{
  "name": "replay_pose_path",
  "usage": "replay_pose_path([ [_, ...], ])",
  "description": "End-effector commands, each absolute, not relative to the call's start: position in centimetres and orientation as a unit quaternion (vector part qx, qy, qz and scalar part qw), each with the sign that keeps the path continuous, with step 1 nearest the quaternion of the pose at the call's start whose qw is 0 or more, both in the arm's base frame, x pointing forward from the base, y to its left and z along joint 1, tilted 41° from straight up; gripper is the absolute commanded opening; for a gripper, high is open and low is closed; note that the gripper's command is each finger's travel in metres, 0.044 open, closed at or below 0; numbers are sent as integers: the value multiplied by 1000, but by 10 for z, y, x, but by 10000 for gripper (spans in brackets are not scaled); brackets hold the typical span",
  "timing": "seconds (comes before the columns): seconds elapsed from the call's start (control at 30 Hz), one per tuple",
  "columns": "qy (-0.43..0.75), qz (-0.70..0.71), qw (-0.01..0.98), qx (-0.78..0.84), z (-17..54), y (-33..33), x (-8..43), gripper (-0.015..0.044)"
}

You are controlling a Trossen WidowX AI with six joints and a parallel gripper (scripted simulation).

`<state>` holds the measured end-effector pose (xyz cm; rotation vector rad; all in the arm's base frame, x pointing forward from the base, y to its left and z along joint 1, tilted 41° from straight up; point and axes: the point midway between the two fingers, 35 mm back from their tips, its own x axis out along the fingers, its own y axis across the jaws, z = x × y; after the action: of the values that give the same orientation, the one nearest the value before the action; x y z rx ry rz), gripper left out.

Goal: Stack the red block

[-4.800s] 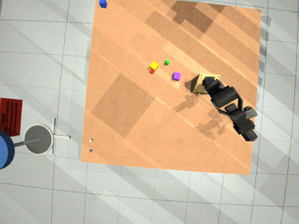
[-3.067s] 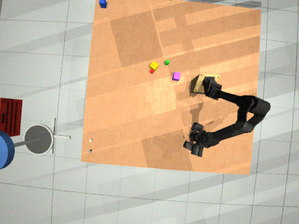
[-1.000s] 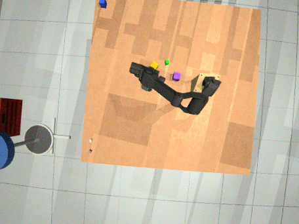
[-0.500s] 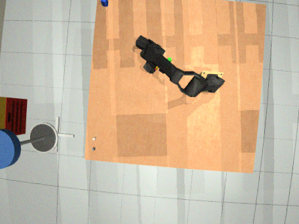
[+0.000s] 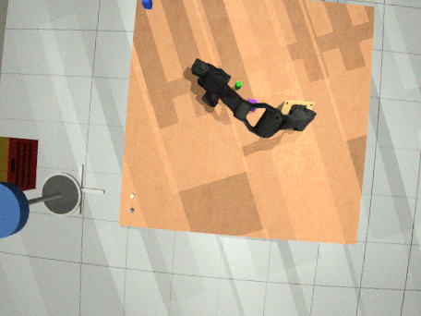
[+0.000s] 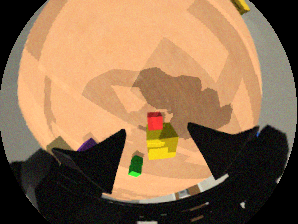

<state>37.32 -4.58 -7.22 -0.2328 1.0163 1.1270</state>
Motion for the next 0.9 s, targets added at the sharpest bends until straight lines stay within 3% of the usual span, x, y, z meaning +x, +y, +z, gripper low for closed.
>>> replay_pose_path([
  [0.0,460,511,719,-101,-77,-41,373,440],
  [0.87,460,511,719,-101,-95,-25,374,440],
])
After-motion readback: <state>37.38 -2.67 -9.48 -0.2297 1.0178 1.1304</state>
